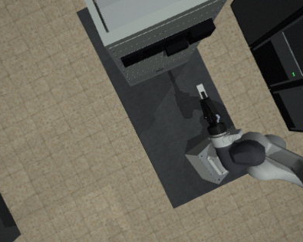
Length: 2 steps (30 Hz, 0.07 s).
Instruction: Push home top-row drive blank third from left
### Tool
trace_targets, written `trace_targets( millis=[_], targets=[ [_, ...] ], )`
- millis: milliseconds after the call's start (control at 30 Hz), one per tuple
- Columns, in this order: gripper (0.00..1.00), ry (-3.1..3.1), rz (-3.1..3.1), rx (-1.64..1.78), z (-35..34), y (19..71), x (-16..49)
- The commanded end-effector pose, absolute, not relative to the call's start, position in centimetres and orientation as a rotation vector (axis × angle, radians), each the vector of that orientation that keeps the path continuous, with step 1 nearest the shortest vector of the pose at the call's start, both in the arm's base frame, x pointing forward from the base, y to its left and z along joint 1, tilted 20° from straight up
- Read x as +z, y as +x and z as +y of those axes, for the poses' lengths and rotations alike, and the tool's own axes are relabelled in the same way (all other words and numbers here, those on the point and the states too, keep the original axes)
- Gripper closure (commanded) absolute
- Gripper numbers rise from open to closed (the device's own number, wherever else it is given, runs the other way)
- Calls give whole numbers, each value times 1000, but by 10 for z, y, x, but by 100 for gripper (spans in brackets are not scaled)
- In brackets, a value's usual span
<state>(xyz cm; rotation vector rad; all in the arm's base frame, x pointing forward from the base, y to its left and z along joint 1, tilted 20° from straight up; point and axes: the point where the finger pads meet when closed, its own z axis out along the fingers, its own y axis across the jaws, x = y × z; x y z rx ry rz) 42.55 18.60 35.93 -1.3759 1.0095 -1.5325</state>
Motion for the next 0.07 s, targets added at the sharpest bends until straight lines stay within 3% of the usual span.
trace_targets(
  millis=[0, 33],
  targets=[
    [100, -1376, 1011, -1527, 186, 425, 358],
    [100, -1376, 1011, -1527, 186, 425, 358]
  ],
)
